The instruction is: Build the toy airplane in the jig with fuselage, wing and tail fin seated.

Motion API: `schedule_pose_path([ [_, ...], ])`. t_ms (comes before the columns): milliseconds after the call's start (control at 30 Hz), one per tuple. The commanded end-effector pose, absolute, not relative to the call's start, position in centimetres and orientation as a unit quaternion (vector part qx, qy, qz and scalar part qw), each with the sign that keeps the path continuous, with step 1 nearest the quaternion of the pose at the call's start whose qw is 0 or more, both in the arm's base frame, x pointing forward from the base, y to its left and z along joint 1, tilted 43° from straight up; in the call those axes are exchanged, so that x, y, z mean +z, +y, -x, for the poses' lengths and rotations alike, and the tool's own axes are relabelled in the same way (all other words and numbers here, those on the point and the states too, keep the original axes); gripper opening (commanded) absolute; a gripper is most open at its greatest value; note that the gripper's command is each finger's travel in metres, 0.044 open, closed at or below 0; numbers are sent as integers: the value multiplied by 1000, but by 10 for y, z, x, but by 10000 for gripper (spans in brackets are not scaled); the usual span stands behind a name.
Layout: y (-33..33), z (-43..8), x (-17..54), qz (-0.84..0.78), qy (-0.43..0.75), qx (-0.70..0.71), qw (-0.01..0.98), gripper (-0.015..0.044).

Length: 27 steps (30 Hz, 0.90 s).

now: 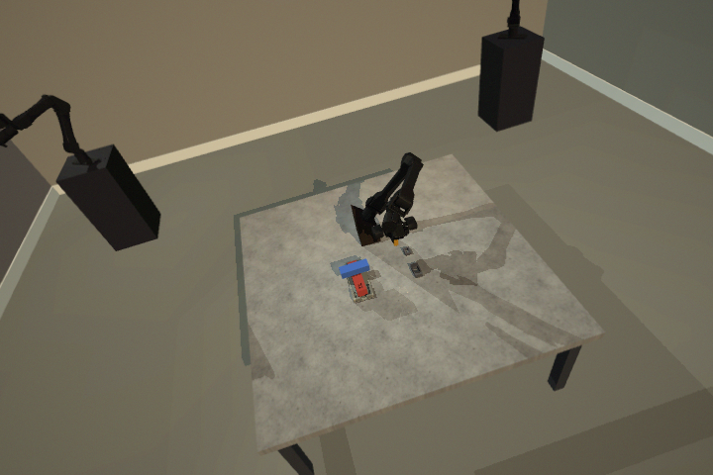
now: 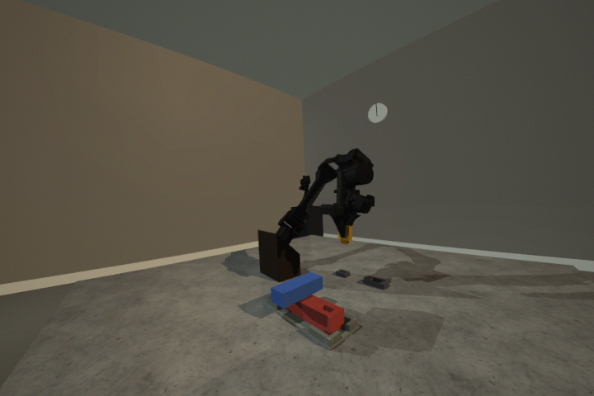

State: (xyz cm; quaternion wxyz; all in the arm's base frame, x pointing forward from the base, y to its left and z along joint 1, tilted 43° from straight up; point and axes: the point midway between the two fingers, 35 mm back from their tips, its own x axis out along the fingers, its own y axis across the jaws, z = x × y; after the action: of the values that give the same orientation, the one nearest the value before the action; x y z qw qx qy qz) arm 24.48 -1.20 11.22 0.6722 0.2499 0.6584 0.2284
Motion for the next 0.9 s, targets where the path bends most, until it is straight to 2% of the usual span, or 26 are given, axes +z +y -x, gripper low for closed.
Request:
schedule_pose_path([
  [0,-20,-253,107,-247,656,229,675,0],
  [867,-62,-295,60,-253,650,232,678,0],
])
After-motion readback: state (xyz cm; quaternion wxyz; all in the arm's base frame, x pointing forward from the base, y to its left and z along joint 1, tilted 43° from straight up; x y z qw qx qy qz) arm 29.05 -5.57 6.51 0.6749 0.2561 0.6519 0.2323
